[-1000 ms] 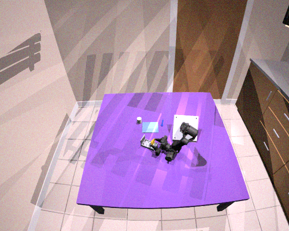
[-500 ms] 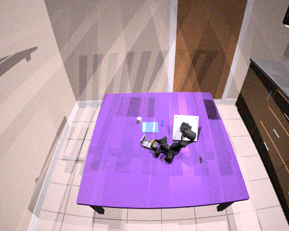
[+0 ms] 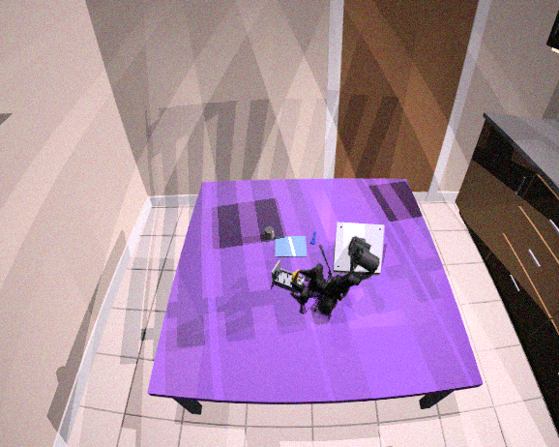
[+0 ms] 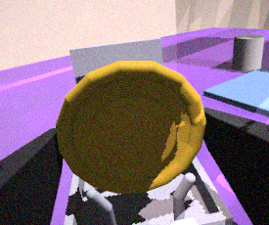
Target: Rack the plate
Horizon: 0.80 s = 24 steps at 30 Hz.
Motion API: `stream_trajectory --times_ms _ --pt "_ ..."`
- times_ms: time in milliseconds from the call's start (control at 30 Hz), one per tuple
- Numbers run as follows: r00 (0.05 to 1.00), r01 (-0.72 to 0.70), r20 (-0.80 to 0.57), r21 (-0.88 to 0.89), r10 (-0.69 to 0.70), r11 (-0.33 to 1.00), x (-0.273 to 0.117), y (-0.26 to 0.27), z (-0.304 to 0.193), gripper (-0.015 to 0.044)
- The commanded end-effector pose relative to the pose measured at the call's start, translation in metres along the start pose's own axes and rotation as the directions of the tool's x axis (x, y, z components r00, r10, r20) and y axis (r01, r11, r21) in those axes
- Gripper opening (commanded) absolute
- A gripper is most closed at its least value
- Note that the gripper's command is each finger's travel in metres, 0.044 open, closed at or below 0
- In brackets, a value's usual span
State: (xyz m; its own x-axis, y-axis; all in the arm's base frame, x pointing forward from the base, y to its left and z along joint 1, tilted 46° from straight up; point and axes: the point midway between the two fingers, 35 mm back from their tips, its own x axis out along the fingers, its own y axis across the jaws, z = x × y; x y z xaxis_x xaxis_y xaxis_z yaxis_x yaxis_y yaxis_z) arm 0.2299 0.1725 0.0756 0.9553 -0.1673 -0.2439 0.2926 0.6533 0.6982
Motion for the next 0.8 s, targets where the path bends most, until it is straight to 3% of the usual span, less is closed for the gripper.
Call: stream_trajectory --times_ms 0,67,333,767 --pt "1.0 0.0 0.0 0.0 0.0 1.0 0.0 0.0 0.0 0.0368" --pt "1.0 0.0 0.0 0.0 0.0 1.0 0.0 0.0 0.0 0.04" --pt "1.0 0.003 -0.001 0.0 -0.003 1.0 0.001 0.002 0.005 0.04" --pt "1.0 0.0 0.002 -0.005 0.0 1.0 0.004 0.012 0.106 0.04"
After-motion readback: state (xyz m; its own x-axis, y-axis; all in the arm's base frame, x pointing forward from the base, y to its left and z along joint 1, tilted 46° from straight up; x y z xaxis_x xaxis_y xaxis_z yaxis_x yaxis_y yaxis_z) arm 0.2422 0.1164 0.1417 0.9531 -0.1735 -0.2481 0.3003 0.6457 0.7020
